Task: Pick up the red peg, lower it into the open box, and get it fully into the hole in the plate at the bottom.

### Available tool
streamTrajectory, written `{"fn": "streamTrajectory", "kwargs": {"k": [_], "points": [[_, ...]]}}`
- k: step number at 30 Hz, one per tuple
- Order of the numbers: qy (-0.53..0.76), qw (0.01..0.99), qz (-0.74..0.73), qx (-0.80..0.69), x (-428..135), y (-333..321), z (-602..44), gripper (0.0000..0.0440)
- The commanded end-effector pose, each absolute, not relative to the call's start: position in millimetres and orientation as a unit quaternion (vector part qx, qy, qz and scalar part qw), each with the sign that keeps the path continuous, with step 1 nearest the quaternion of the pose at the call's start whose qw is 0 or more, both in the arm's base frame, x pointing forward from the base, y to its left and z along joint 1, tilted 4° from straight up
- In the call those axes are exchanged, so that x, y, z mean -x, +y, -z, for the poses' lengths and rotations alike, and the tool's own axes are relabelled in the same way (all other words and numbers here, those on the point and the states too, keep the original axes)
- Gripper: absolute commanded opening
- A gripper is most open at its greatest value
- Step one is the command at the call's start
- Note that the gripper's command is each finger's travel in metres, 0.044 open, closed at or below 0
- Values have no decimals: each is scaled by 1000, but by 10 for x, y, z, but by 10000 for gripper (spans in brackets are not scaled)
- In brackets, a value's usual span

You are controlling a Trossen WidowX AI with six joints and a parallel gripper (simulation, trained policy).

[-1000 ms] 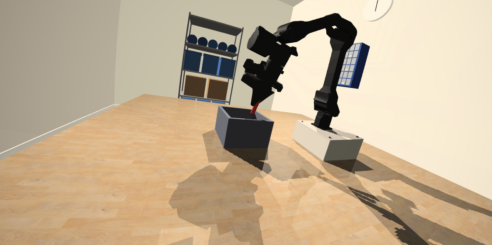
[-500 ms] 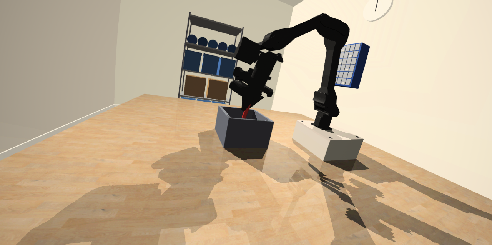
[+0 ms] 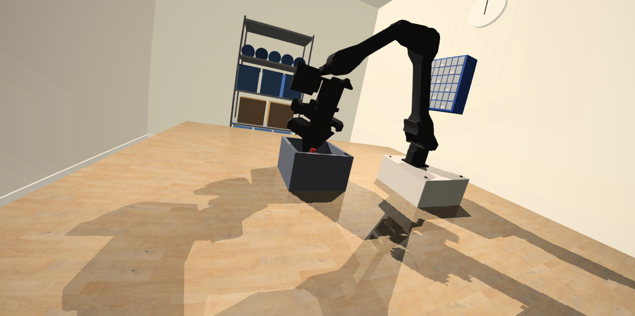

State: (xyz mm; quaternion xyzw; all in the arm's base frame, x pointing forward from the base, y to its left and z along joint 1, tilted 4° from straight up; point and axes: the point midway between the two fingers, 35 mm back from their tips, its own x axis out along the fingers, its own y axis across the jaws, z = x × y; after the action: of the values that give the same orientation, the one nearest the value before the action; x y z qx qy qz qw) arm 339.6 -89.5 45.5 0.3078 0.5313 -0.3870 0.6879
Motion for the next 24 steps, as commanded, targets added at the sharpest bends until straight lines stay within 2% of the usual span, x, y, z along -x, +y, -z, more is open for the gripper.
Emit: {"fn": "streamTrajectory", "kwargs": {"k": [1,9,10,24], "points": [[529,694,384,-301,-3495,-967,-473,251],[518,709,381,-291,-3713,-1131,-533,431],[512,713,380,-292,-3751,-1150,-552,440],[461,743,387,-293,-4033,-1440,-743,440]]}}
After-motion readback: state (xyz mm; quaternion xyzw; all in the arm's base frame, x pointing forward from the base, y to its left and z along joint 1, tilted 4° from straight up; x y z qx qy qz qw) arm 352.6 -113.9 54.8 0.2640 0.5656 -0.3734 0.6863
